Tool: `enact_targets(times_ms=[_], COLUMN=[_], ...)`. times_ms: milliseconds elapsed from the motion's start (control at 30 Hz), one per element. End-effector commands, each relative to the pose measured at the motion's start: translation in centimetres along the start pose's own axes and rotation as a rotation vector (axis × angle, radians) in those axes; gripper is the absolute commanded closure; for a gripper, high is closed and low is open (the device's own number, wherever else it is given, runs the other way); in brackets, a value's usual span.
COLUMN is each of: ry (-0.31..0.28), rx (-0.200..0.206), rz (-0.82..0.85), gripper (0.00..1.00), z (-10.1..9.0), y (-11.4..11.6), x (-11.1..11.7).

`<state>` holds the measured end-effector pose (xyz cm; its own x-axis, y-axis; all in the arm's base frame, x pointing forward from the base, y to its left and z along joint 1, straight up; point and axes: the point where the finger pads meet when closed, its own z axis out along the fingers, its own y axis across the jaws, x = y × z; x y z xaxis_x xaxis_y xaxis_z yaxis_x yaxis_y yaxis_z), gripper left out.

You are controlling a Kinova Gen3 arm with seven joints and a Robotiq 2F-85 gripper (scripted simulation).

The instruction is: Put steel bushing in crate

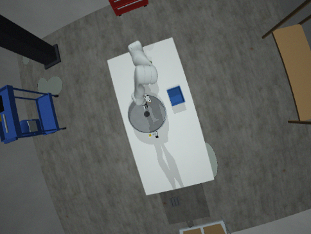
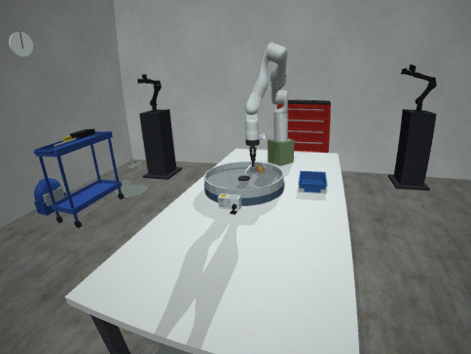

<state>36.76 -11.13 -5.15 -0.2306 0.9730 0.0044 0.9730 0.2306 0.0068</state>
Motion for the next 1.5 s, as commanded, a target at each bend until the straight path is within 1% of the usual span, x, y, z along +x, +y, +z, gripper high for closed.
enact_targets(times_ms=[0,300,700,867,1267,1467], ry=[0.0,0.0,0.0,0.0,0.0,0.0], rx=[-0.001,-0.001,-0.001,-0.001,-0.001,-0.001], rz=[0.0,0.001,0.001,0.001,0.001,0.001], gripper=[0.86,0.86,0.86,0.86,0.86,0.86], z=[0.0,0.3,0.3,0.8,0.8,1.2], y=[0.0,0.0,0.0,0.0,0.0,0.0], x=[0.0,0.0,0.0,0.0,0.0,0.0])
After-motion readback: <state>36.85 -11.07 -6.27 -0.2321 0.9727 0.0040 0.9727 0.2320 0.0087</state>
